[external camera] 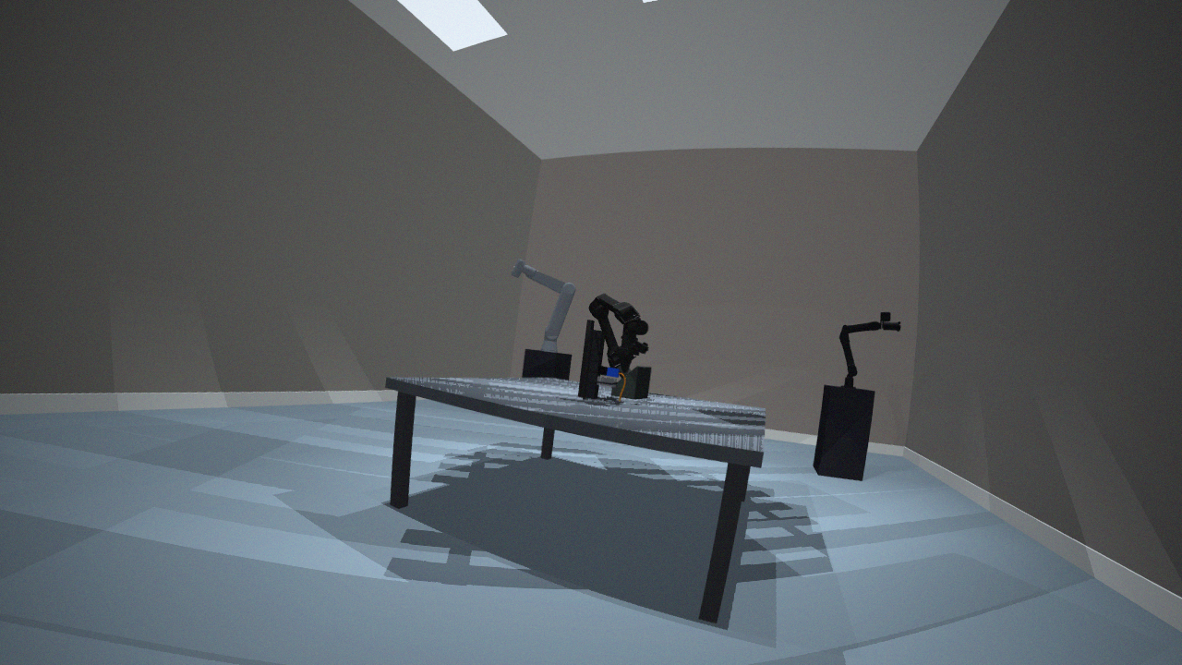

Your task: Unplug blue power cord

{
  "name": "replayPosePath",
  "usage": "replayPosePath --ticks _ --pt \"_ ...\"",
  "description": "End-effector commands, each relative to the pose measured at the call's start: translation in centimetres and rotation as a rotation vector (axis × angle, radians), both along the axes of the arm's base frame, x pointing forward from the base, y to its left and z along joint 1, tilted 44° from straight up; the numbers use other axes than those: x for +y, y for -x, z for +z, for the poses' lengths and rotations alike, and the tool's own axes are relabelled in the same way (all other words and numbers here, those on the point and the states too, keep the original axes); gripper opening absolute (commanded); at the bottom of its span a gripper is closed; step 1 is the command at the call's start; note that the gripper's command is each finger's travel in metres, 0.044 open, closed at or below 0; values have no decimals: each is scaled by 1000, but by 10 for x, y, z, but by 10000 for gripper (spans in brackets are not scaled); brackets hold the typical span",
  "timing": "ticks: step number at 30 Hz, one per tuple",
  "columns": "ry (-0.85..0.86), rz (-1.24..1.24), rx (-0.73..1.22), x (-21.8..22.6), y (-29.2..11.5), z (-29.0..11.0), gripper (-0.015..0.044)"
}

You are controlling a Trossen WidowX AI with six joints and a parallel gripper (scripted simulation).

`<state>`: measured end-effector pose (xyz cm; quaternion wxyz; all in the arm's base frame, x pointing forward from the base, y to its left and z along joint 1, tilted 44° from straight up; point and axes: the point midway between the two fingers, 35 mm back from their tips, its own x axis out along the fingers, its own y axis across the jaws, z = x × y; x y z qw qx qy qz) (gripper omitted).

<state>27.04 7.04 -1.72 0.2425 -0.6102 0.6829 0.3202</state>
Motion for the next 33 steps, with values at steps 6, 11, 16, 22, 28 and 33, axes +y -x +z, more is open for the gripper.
replayPosePath --ticks 6,11,16,22,28,33 --pt "-11 39 5 8 -1 9 160" --pt "-11 39 5 8 -1 9 160" --pt "-11 39 5 4 -2 12 160" --pt "-11 39 5 -3 -3 19 160" --pt "-10 39 5 -10 -4 25 160" --pt "-10 39 6 -17 -5 31 160"
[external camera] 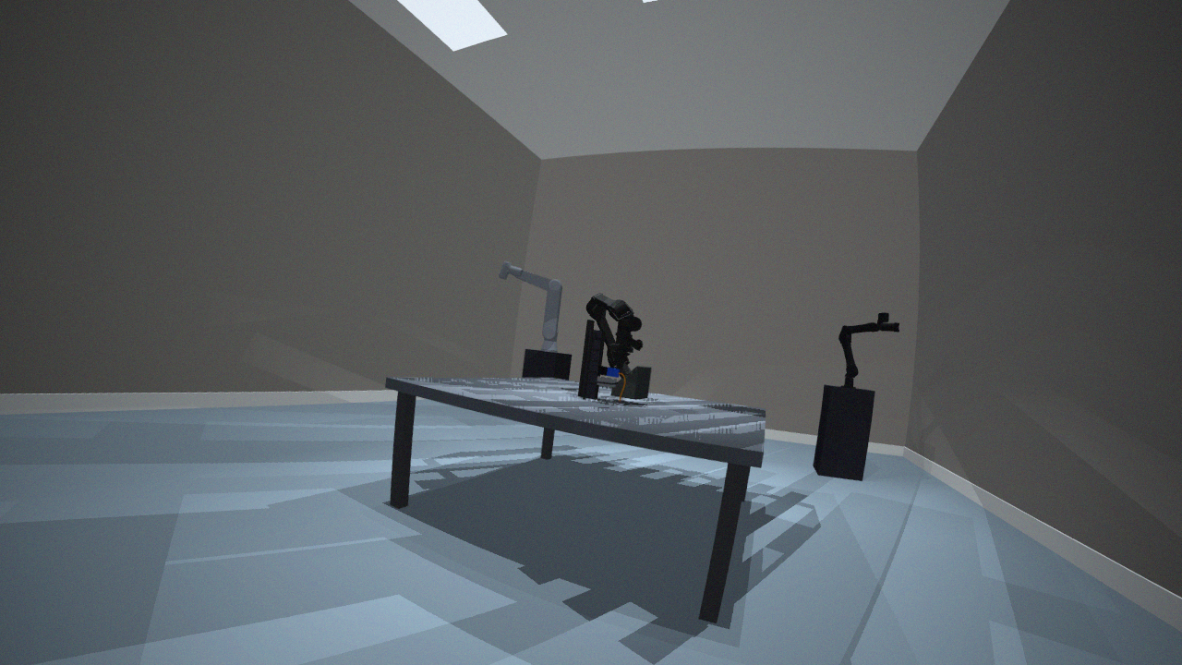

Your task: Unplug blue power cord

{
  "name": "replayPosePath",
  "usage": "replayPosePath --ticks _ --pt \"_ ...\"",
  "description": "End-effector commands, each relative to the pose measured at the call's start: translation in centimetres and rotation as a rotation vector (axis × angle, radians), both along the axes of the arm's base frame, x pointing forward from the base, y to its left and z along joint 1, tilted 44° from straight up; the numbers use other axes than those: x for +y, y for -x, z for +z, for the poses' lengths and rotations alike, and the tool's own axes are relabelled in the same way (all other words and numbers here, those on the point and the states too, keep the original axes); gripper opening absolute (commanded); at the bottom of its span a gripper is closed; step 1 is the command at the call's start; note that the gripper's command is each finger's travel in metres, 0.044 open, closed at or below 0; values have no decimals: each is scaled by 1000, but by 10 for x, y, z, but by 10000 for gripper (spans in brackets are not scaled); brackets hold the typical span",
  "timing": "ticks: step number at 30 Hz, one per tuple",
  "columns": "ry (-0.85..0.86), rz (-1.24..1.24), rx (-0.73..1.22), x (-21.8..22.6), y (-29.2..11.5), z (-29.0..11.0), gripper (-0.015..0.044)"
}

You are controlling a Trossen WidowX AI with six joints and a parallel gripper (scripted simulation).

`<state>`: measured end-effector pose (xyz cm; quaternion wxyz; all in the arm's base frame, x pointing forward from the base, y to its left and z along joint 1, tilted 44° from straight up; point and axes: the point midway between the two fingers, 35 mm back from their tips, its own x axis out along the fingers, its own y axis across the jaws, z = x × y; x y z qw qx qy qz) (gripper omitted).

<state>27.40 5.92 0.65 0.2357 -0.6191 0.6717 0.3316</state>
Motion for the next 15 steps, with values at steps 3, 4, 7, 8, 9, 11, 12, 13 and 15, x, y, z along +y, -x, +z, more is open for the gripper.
replayPosePath --ticks 3,4,7,8,9,11,12,13,15 --pt "1 3 -6 -9 -2 10 160" --pt "1 3 -6 -9 -2 11 160" --pt "1 3 -6 -10 -2 11 160" --pt "1 3 -6 -10 -2 11 160" --pt "1 3 -6 -10 -2 11 160" --pt "1 3 -6 -10 -2 11 160" --pt "1 3 -6 -10 -2 11 160" --pt "1 3 -6 -10 -2 10 160" --pt "1 3 -6 -11 -1 9 160"
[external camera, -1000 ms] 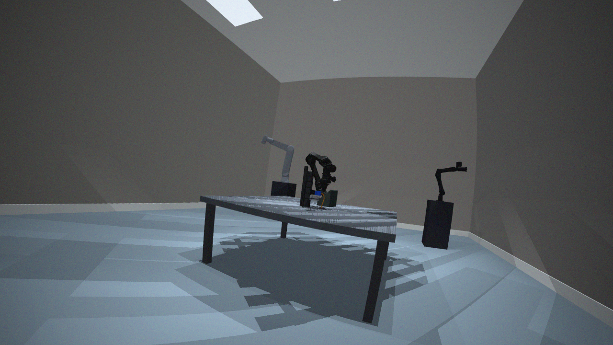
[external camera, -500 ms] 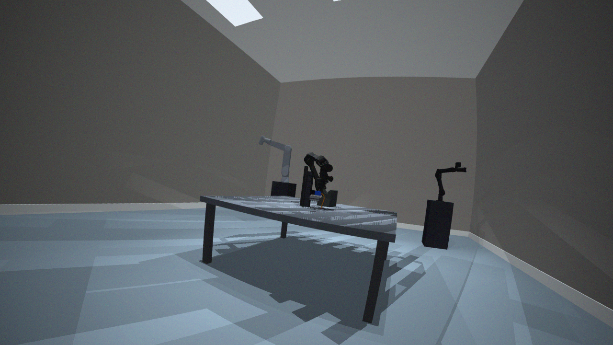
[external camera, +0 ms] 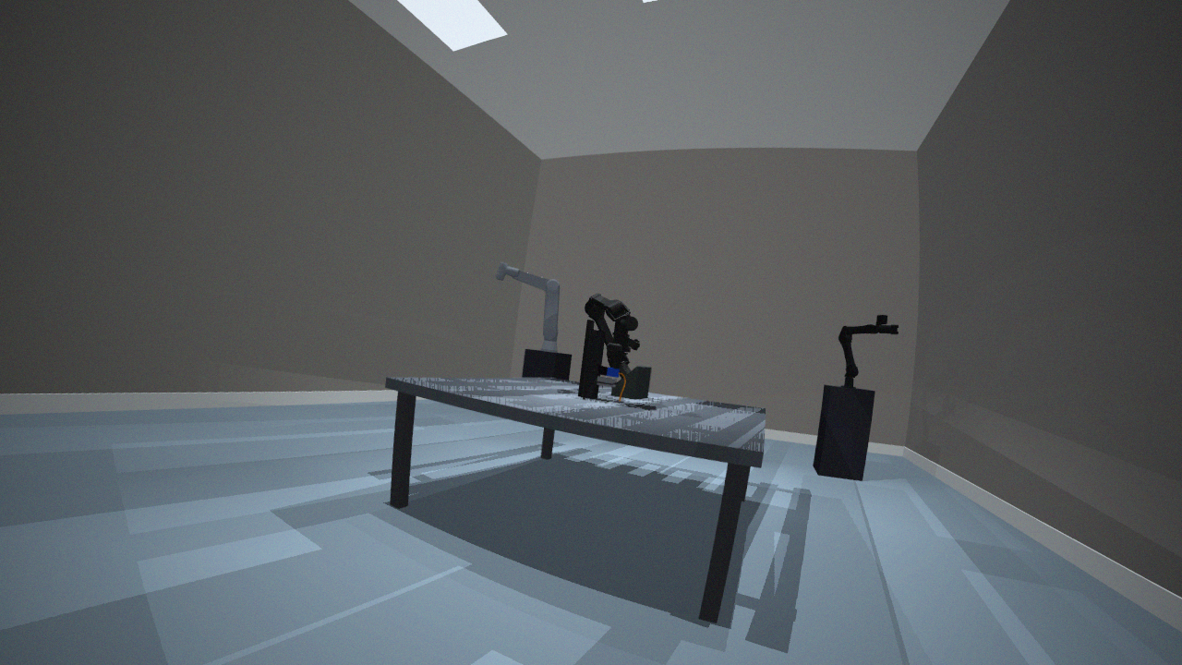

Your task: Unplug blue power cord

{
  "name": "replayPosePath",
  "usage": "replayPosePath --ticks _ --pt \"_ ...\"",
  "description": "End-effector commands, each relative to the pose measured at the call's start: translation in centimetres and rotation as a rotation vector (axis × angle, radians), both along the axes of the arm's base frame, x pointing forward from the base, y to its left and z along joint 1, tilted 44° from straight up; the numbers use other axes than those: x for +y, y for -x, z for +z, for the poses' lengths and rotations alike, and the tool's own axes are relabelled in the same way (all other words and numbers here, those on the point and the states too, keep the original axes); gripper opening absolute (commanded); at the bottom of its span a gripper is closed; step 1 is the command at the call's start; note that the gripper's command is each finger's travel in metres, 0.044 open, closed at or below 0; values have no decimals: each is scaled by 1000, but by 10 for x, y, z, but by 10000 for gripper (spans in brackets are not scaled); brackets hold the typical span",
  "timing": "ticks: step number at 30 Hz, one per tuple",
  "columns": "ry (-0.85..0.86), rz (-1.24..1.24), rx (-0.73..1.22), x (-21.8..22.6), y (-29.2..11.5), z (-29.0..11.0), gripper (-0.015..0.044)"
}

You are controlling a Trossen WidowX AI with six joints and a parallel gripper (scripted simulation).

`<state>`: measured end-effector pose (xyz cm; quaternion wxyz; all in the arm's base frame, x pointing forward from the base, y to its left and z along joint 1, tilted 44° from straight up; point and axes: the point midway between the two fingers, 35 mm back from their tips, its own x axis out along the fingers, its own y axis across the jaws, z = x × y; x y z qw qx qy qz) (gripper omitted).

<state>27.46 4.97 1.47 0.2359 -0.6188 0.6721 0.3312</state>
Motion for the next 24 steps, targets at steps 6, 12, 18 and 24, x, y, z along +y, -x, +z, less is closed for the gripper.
replayPosePath --ticks 6,12,18,24 --pt "1 5 -6 -8 0 -5 160" --pt "-1 1 -2 -6 1 -5 81" --pt "-1 1 -2 -6 1 -5 22" --pt "-1 1 -2 -5 1 -6 0"
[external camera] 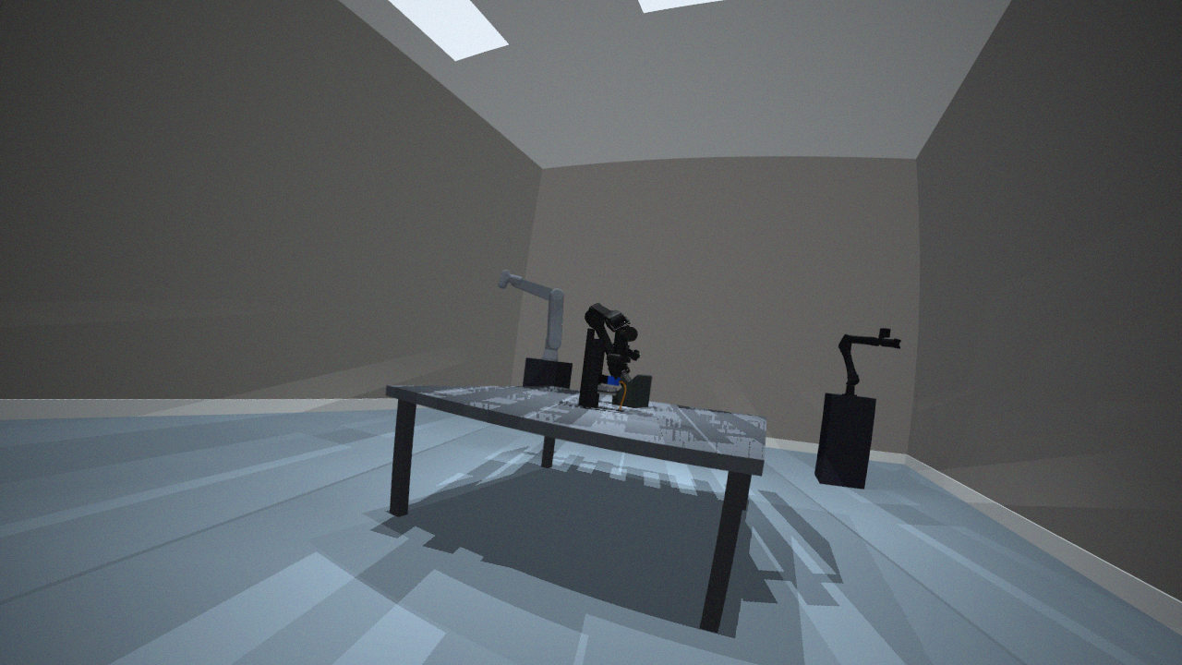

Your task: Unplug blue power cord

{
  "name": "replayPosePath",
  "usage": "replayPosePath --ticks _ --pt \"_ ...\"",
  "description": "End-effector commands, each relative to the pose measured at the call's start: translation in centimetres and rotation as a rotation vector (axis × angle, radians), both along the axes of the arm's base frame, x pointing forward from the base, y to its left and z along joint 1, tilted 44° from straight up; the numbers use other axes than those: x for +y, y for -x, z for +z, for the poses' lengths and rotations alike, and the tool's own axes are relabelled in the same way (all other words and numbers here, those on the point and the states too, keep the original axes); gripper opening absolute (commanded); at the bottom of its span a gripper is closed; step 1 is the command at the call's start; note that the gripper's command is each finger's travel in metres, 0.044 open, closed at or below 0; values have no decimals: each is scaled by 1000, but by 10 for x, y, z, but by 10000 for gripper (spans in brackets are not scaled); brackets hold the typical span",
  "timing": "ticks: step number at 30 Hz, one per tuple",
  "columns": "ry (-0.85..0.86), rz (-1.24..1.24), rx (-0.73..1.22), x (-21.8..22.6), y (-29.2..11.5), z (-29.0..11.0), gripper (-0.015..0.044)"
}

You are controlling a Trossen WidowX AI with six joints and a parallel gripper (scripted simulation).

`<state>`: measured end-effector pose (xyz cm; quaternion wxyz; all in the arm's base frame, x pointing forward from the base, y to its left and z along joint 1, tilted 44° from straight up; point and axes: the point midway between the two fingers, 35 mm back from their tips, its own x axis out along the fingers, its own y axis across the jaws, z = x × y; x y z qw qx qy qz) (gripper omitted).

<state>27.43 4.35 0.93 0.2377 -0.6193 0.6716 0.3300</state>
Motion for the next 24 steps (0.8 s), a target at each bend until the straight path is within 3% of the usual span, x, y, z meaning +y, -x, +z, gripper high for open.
replayPosePath --ticks 1,24 --pt "0 1 2 2 0 -1 0" --pt "-4 4 0 31 2 -25 0"
